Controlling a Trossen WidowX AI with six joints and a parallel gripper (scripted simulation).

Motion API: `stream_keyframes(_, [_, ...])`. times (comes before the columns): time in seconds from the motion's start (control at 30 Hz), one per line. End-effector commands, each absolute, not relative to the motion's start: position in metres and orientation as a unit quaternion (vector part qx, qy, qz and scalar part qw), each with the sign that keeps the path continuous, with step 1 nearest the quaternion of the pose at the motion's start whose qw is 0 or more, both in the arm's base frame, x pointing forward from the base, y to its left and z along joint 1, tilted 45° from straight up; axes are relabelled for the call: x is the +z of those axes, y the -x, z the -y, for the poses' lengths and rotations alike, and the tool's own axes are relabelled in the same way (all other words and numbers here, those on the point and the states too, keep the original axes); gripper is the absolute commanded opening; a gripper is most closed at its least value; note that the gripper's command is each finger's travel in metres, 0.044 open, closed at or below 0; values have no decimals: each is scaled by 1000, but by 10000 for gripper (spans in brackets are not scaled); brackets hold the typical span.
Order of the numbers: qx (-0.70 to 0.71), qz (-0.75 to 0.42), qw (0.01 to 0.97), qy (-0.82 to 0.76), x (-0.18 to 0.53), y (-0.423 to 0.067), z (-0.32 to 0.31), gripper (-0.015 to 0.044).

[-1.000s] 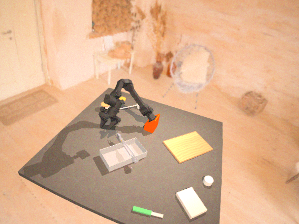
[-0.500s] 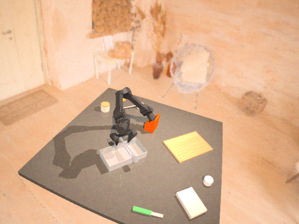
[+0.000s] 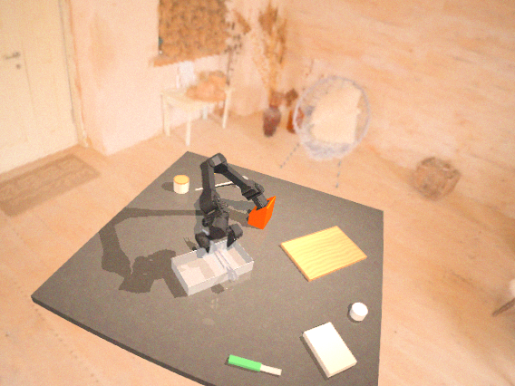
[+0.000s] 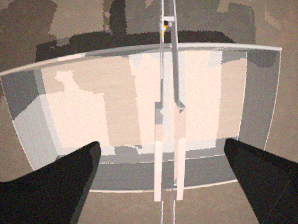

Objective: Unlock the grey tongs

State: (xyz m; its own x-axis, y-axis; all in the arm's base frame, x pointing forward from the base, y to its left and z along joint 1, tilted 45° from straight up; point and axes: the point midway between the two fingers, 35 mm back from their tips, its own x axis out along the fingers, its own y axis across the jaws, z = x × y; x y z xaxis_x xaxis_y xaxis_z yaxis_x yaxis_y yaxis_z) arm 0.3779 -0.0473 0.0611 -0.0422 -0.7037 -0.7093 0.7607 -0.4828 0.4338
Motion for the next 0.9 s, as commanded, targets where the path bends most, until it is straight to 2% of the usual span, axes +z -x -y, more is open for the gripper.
stream_keyframes(0.0, [-722,-31,506,-471,59,-377,46,440])
stream_keyframes(0.87, [-722,-31,506,-471,30,-377,74,440])
